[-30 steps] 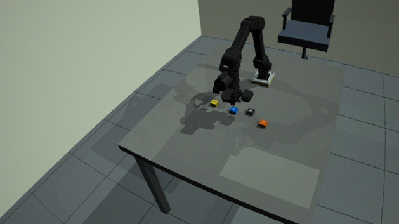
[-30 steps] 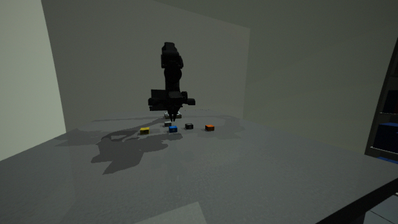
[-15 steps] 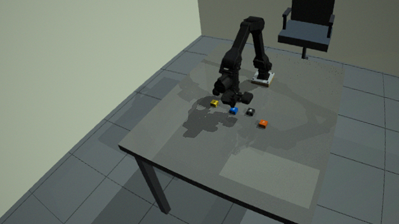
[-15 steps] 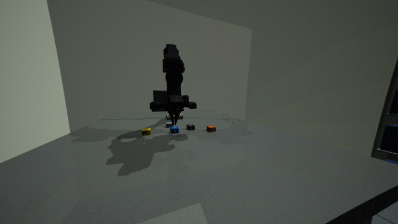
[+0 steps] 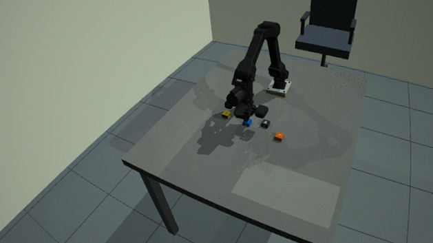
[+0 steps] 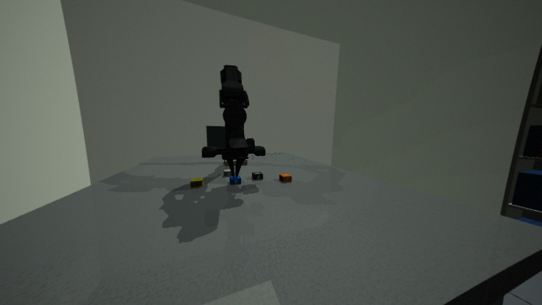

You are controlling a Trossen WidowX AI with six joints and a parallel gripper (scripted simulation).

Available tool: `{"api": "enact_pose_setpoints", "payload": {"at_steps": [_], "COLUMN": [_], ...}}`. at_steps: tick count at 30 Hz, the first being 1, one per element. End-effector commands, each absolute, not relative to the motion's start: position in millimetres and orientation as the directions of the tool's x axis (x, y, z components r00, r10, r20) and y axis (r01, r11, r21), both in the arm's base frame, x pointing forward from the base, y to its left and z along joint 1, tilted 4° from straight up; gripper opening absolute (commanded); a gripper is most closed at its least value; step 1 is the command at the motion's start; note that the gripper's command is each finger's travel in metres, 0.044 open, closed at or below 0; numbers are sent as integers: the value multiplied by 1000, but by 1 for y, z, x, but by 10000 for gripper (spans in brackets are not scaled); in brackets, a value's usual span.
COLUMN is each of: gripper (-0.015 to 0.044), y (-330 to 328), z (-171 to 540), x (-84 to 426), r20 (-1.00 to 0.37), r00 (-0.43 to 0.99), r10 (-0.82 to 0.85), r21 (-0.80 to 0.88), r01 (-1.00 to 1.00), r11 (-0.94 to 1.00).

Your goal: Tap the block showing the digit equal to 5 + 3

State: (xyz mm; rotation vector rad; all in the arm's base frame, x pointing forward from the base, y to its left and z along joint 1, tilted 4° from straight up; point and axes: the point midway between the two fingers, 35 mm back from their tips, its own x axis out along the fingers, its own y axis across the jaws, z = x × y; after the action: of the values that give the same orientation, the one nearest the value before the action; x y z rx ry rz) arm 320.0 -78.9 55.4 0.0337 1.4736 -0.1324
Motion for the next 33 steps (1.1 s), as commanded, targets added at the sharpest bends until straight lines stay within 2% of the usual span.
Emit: {"api": "enact_pose_setpoints", "payload": {"at_steps": [1,8,10,16,23,28,33], "gripper": [20,20,73,230,400,400,400], "y": [-79,-76,-66,24,127,181,183], "z": [59,82,85,105,130,145,146], "x": [320,317,319,322,291,255,253], "r20": [-994,-994,-994,-995,-996,-996,-996], "r00": [91,87,87,84,80,80,80], "r10": [-68,-61,-60,-45,-36,-33,-33], "r21": [-58,-52,-50,-36,-27,-25,-25], "r01": [109,106,106,105,105,105,105], "r11": [992,993,993,994,994,994,994]}}
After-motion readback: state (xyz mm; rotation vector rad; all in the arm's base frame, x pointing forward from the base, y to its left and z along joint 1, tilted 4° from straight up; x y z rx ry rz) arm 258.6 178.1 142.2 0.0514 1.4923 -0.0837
